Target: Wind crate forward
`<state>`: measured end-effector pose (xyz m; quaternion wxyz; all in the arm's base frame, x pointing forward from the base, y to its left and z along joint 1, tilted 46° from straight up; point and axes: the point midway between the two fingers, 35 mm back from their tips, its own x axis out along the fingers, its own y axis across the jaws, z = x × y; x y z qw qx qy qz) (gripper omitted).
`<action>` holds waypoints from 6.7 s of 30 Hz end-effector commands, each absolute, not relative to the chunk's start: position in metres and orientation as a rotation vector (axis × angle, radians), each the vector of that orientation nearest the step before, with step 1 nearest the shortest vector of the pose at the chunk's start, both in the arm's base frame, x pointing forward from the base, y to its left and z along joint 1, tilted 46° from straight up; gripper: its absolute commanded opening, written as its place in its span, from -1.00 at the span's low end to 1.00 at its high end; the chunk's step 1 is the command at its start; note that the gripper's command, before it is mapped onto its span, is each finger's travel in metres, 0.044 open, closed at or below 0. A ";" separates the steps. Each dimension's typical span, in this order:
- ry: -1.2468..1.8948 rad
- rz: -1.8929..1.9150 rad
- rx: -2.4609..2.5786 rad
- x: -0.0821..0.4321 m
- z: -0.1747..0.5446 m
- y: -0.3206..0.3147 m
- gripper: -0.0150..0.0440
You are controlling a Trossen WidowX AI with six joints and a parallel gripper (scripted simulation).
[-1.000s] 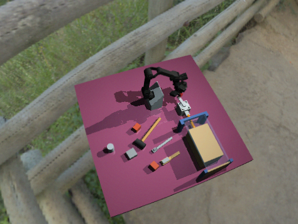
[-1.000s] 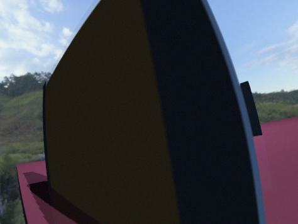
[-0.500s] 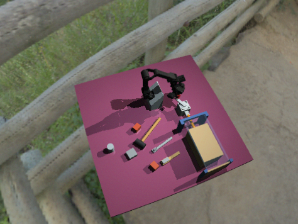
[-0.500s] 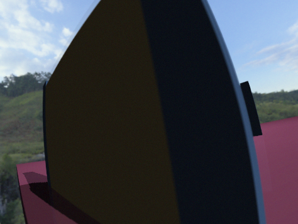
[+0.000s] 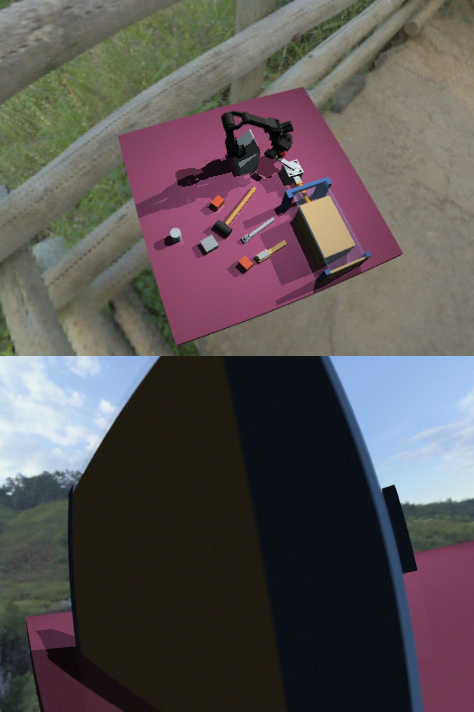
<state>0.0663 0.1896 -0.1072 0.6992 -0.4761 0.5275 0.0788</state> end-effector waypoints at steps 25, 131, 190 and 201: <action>1.153 0.145 -1.086 0.102 -0.089 0.171 -0.49; 1.143 0.139 -1.085 0.220 -0.097 0.202 -0.49; 1.140 0.141 -1.080 0.242 -0.139 0.253 -0.49; 1.140 0.142 -1.079 0.241 -0.148 0.262 -0.49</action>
